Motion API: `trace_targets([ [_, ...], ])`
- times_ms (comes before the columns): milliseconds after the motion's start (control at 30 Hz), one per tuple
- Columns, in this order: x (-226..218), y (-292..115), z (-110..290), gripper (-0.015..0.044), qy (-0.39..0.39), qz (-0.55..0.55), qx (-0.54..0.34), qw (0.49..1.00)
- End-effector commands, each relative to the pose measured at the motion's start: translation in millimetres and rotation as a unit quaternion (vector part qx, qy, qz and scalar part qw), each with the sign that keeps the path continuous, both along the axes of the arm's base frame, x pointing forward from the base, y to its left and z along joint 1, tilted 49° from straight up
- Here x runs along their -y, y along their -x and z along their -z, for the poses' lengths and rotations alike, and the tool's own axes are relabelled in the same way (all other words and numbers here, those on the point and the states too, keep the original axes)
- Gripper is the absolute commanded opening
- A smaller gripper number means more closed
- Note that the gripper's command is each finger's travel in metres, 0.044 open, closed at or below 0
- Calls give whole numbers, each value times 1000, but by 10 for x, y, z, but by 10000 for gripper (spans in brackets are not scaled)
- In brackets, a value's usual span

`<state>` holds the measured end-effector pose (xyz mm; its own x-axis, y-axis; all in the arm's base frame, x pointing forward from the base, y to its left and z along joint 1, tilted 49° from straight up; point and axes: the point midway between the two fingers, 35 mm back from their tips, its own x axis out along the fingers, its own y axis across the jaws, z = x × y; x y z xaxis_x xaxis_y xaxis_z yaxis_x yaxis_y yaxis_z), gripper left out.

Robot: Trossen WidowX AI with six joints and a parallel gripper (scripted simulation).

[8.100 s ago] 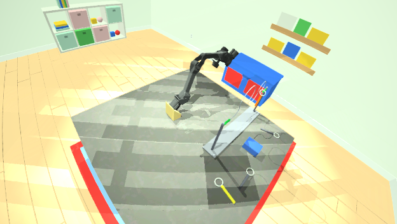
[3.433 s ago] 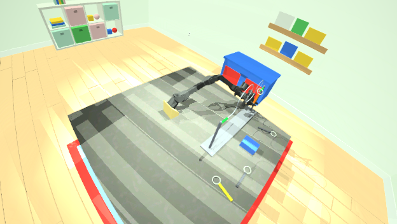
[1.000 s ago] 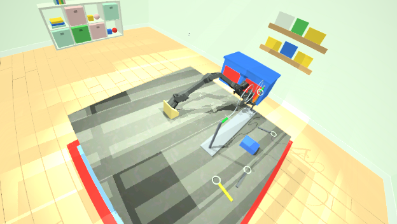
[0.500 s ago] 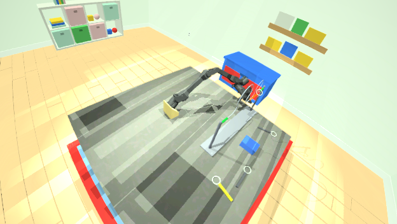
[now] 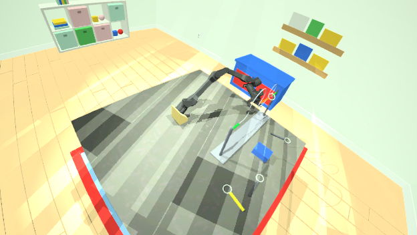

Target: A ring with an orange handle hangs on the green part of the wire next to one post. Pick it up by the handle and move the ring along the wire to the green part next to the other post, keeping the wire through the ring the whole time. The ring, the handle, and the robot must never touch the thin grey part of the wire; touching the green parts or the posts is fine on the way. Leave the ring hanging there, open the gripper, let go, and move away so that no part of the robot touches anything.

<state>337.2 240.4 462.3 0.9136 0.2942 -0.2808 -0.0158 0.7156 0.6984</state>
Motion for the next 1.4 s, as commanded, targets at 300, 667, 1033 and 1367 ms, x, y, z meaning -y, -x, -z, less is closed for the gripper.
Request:
trace_targets([
  [300,268,12,211,-150,99,7,-5,995],
  [667,583,13,377,-150,217,18,-11,976],
  [1033,936,23,458,-150,338,29,-17,941],
  [1367,1229,37,457,-150,433,37,-21,901],
])
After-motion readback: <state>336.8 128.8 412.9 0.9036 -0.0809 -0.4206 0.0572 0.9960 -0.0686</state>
